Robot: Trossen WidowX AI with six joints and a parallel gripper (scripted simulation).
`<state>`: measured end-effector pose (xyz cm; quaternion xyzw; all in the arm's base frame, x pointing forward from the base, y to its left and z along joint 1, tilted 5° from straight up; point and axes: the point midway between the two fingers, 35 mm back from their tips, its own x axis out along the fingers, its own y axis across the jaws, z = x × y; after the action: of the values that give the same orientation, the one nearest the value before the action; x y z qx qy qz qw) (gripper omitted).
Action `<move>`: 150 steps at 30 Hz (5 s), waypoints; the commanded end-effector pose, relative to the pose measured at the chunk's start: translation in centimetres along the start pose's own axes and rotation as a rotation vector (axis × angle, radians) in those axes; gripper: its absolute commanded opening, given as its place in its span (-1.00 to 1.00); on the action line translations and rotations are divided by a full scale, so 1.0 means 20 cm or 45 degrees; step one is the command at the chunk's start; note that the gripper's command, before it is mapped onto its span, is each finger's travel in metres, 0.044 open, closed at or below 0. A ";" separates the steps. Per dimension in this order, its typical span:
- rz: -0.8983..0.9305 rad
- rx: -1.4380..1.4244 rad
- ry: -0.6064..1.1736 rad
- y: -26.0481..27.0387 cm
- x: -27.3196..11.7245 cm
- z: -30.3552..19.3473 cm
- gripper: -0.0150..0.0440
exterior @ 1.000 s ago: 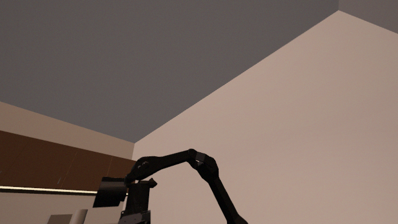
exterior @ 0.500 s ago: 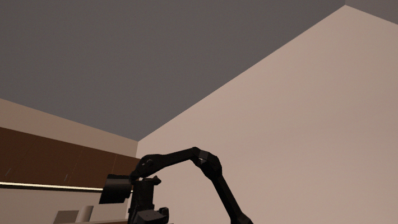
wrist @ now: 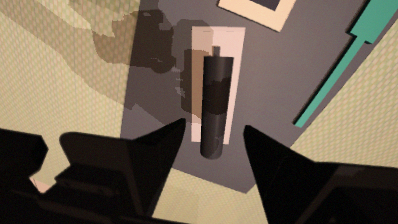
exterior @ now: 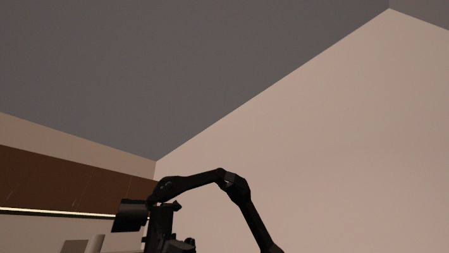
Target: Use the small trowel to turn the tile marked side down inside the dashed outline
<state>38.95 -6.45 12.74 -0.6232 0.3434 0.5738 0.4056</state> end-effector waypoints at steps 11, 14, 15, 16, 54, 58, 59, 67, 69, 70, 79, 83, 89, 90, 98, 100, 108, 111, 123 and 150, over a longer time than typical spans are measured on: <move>0.002 -0.054 -0.002 0.00 0.06 0.00 0.42; 0.002 -0.053 -0.002 0.00 0.09 0.00 0.42; 0.002 -0.053 -0.002 0.00 0.09 0.00 0.42; 0.002 -0.053 -0.002 0.00 0.10 0.00 0.42; 0.002 -0.053 -0.002 0.00 0.23 0.00 -0.05; 0.002 -0.053 -0.002 0.00 0.23 0.00 -0.05; 0.002 -0.053 -0.002 0.00 0.23 0.00 -0.05; 0.002 0.146 -0.002 0.00 0.23 0.00 -0.05; 0.002 0.219 -0.002 0.00 0.23 0.00 -0.05; 0.002 0.256 -0.002 0.00 0.23 0.00 -0.05; 0.002 0.345 -0.002 0.00 0.23 0.00 0.13; 0.002 0.345 -0.002 0.00 0.23 0.00 0.42; 0.002 0.345 -0.002 0.00 0.23 0.00 0.42; 0.002 0.345 -0.002 0.00 0.23 0.00 0.42; 0.002 0.345 -0.002 0.00 0.23 0.00 0.42; 0.002 0.345 -0.002 0.00 0.23 0.00 0.42; 0.003 0.345 -0.002 0.01 0.00 0.01 0.42; 0.003 0.345 -0.002 0.01 0.00 0.01 0.42; -0.081 0.568 0.009 0.00 -0.04 0.00 0.53; -0.380 1.456 -0.077 0.03 0.05 -0.11 0.53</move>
<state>39.63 -8.66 11.82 -0.3637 0.4929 0.2750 0.7410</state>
